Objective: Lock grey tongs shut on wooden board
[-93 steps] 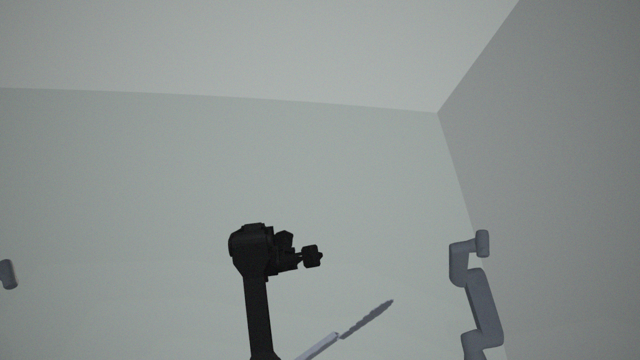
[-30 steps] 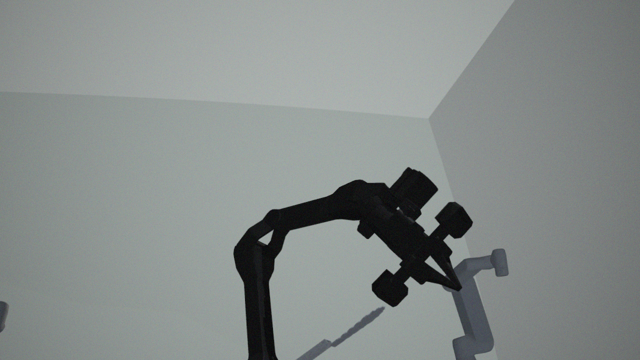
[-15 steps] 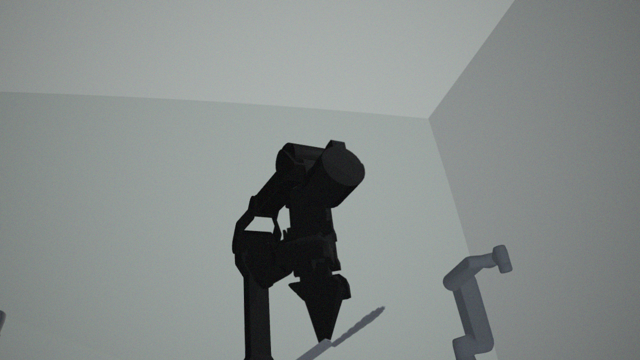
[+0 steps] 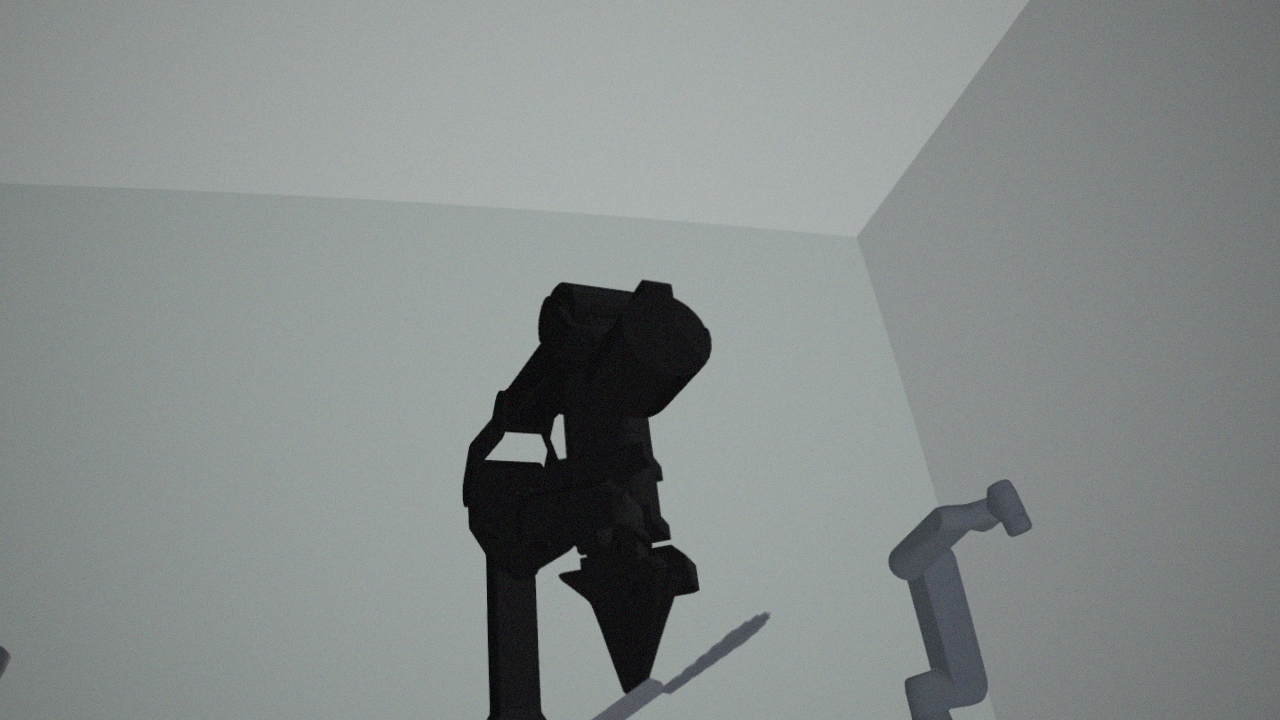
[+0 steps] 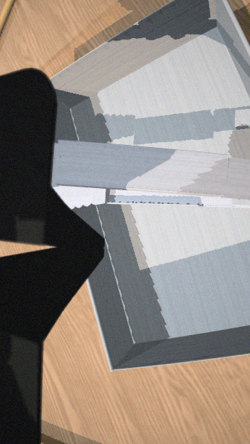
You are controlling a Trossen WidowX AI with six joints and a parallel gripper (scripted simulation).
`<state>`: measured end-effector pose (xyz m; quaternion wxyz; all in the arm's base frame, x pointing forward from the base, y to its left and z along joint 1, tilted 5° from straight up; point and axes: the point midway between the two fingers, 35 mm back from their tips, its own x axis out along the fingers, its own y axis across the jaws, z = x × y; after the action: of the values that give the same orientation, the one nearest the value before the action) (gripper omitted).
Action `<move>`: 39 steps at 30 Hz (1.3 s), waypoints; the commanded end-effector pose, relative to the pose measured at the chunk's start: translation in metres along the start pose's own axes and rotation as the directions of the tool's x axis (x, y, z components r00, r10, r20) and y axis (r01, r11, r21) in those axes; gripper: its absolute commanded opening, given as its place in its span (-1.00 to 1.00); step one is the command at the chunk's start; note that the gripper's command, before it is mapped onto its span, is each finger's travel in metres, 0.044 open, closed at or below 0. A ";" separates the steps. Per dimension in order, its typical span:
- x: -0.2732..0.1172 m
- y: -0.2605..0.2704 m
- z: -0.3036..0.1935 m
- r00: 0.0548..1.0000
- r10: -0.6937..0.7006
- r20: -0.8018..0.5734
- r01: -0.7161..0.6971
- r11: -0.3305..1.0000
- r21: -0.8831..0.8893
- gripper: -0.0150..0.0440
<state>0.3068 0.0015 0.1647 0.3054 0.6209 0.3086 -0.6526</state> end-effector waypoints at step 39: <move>0.058 -0.001 0.000 1.000 -0.007 0.000 0.007 1.000 0.004 -1.00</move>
<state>0.3035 0.0007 0.1076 0.3036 0.6195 0.3087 -0.6548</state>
